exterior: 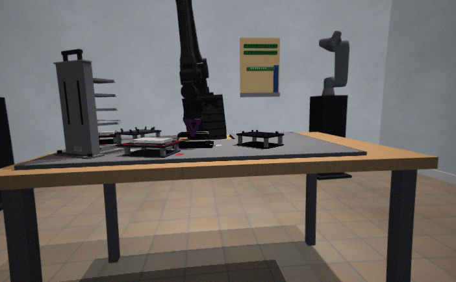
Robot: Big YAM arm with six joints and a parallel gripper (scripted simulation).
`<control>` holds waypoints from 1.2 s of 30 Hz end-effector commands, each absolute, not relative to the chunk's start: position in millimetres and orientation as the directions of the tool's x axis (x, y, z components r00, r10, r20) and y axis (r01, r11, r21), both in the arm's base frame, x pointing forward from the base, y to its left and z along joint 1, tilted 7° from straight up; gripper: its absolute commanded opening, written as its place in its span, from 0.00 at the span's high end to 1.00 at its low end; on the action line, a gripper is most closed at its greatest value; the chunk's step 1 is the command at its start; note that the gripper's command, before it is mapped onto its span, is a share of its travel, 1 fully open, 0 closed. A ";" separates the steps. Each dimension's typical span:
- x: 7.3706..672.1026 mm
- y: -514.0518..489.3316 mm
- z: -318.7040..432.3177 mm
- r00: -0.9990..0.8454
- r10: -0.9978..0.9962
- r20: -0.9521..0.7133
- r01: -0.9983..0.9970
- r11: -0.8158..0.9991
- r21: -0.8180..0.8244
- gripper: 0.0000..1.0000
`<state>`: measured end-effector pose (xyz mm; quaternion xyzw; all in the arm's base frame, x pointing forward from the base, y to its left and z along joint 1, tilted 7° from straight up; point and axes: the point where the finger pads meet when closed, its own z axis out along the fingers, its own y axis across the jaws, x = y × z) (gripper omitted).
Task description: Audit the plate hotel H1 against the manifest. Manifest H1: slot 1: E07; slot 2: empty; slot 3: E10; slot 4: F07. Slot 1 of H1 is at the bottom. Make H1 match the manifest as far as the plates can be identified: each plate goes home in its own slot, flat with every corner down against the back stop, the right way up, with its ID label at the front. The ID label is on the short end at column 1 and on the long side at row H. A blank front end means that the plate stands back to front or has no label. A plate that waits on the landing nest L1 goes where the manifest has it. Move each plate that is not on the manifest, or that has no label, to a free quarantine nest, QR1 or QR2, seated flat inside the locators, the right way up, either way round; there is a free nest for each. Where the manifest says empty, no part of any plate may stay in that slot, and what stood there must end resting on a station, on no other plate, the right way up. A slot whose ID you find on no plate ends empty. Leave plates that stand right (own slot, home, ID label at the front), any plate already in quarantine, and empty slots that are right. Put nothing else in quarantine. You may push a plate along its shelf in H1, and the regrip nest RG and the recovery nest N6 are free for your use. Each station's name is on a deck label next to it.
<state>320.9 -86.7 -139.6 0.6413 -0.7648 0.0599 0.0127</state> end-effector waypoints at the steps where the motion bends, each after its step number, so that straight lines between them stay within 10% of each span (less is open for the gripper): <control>1: 332.7 -92.2 -140.4 -0.177 -0.980 0.093 -0.981 0.167 -0.101 0.14; 36: 332.7 -94.5 -161.6 -0.177 -0.980 0.093 -0.981 0.168 -0.099 0.14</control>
